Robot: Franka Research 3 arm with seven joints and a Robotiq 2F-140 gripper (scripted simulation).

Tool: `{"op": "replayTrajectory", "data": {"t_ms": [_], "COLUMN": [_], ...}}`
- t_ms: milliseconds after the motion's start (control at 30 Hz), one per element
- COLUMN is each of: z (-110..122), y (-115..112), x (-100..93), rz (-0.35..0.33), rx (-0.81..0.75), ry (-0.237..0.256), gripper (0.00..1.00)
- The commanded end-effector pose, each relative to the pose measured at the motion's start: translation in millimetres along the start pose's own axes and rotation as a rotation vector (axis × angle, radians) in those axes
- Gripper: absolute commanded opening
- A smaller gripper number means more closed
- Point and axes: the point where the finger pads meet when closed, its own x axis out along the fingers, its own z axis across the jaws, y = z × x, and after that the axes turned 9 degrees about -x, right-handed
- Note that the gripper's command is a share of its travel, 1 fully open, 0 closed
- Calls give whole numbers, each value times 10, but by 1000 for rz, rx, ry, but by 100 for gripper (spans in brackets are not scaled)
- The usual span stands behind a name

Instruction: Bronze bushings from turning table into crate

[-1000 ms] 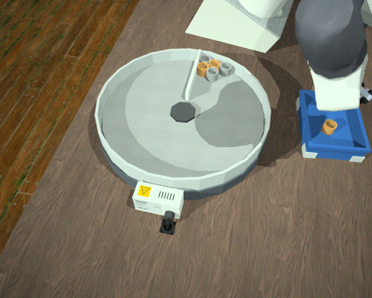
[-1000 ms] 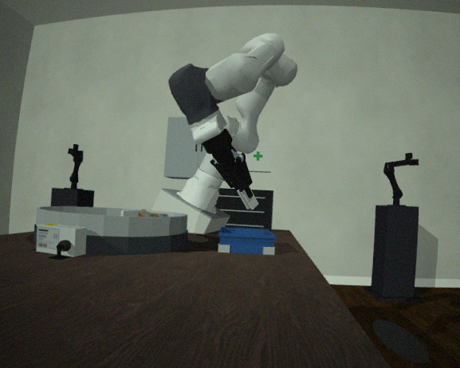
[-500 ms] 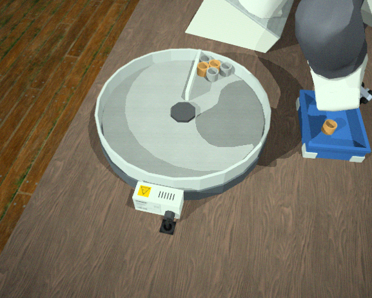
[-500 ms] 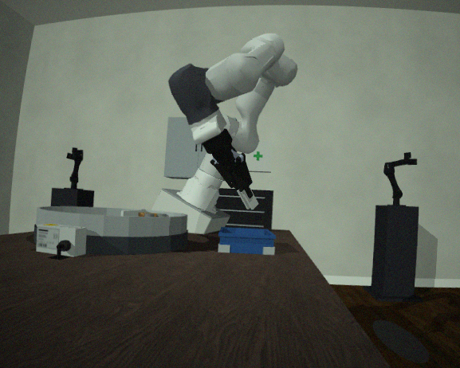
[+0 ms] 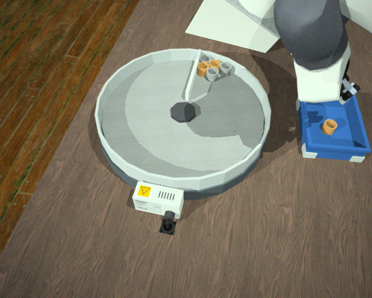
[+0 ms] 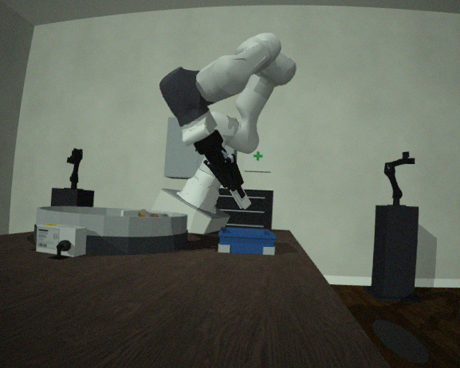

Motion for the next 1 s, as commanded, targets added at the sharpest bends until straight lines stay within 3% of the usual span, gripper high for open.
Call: {"op": "replayTrajectory", "data": {"t_ms": [0,33,100,600,667,833,967], "z": [303,427,427,2169,2169,2609,2745], "y": [85,119,119,571,571,685,716], "x": [-115,-156,-156,-718,-718,-859,-896], "rz": [7,9,9,37,37,44,46], "rx": [34,53,53,318,318,384,404], "ry": [36,52,52,273,273,329,345], "gripper": [6,6,6,6,6,6,6]}}
